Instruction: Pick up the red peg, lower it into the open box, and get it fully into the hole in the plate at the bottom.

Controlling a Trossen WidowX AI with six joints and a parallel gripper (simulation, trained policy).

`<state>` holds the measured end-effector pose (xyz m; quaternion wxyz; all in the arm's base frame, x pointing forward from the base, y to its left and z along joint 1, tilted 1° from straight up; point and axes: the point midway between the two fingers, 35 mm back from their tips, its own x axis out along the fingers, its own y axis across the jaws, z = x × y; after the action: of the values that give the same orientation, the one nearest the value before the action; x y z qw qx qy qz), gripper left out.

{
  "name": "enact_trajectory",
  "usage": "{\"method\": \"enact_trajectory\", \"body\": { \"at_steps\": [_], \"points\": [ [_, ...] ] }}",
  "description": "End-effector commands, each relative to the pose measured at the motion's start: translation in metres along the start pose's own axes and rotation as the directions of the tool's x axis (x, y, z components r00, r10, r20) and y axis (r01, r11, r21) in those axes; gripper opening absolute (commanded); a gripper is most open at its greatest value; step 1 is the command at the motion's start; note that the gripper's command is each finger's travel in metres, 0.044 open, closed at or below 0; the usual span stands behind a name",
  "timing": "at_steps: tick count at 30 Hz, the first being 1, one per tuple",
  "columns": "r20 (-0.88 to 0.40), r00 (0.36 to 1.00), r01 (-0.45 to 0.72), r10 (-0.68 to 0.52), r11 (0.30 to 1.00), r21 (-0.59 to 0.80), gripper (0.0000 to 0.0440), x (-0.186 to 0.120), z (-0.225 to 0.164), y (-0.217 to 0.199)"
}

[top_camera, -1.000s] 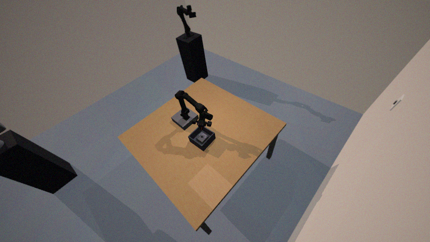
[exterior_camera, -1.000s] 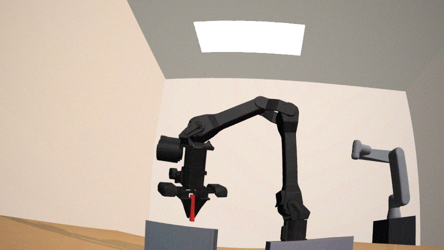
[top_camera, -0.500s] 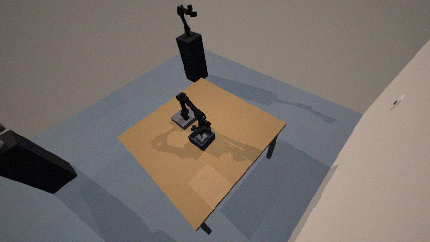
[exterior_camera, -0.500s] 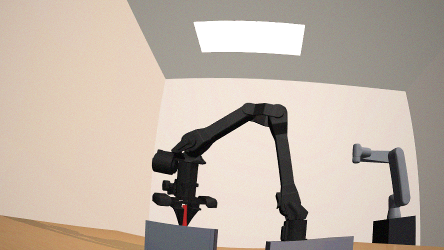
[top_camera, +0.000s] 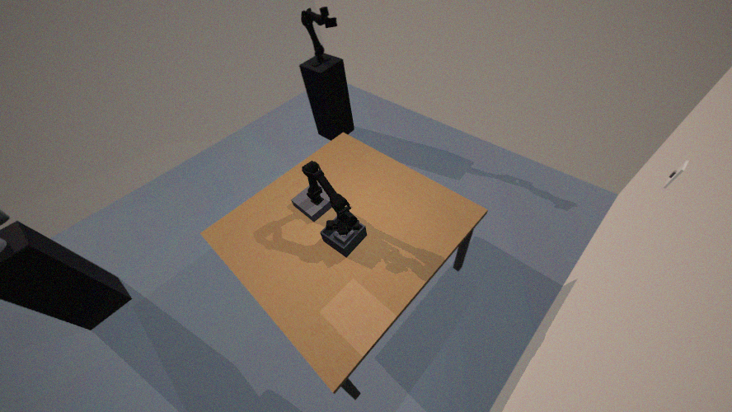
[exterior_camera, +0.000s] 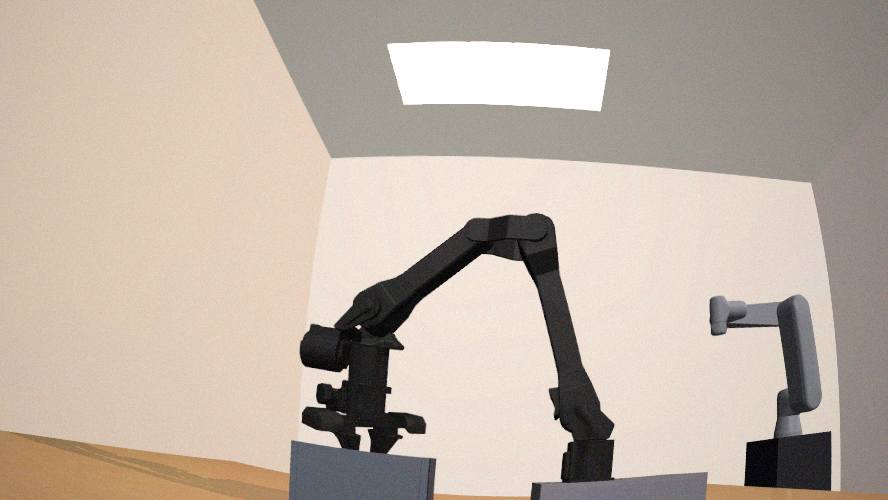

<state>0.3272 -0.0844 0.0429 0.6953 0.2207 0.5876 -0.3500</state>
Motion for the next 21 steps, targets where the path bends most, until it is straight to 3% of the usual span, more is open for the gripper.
{"method": "enact_trajectory", "body": {
  "at_steps": [1, 10, 21],
  "points": [
    [-0.008, 1.0, -0.022, 0.022, 1.0, -0.013, 0.0207, -0.003, 0.009, 0.006],
    [-0.044, 0.995, -0.092, 0.091, 0.996, -0.015, 0.044, -0.017, 0.033, 0.029],
    [-0.03, 0.974, -0.227, 0.226, 0.973, -0.028, 0.044, -0.042, 0.058, 0.067]
  ]
}}
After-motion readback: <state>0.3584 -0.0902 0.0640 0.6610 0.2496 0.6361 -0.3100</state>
